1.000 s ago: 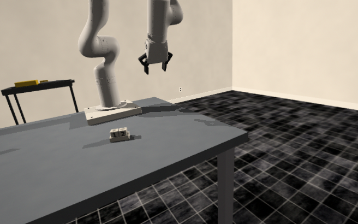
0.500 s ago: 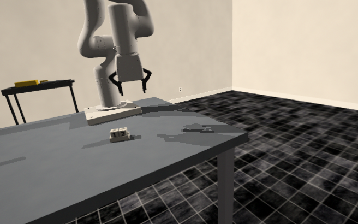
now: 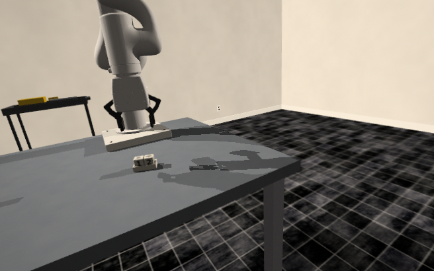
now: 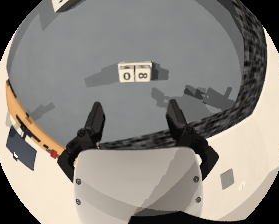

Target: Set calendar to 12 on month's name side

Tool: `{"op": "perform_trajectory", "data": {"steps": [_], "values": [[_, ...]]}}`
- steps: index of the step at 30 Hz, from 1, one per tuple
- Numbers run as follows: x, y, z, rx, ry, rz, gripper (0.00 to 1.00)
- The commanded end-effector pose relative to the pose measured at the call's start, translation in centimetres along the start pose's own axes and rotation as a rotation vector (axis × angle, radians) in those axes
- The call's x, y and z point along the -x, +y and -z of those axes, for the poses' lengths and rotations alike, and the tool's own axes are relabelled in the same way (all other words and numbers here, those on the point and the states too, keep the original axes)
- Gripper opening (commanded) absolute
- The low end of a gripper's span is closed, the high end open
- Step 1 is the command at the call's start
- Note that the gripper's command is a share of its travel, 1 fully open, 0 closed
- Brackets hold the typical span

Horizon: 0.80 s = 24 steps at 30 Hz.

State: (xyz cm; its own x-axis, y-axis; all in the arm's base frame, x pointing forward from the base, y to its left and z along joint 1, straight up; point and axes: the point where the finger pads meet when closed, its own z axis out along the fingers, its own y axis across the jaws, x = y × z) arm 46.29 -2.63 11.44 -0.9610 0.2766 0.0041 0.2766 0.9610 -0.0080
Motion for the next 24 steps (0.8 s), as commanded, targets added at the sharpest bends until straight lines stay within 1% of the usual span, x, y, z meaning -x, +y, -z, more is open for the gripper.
{"op": "perform_trajectory", "data": {"steps": [1, 8, 11, 13, 16, 17, 18, 19, 20, 21, 24], "values": [[0.1, 0.0, 0.1, 0.0, -0.002, -0.001, 1.0], [0.1, 0.0, 0.0, 0.0, -0.002, 0.006, 1.0], [-0.2, 0.7, -0.1, 0.0, -0.002, 0.08, 1.0], [-0.2, 0.7, -0.1, 0.0, -0.002, 0.08, 1.0], [-1.0, 2.2, -0.4, 0.0, -0.002, 0.263, 1.0], [-1.0, 2.2, -0.4, 0.0, -0.002, 0.265, 1.0], [-1.4, 2.7, -0.5, 0.0, -0.002, 0.337, 1.0], [-1.4, 2.8, -0.5, 0.0, -0.002, 0.349, 1.0], [-1.8, 3.4, -0.7, -0.001, -0.002, 0.425, 1.0], [-1.9, 3.6, -0.7, -0.001, -0.002, 0.441, 1.0], [-2.6, 4.7, -0.9, -0.001, -0.002, 0.595, 1.0]]}}
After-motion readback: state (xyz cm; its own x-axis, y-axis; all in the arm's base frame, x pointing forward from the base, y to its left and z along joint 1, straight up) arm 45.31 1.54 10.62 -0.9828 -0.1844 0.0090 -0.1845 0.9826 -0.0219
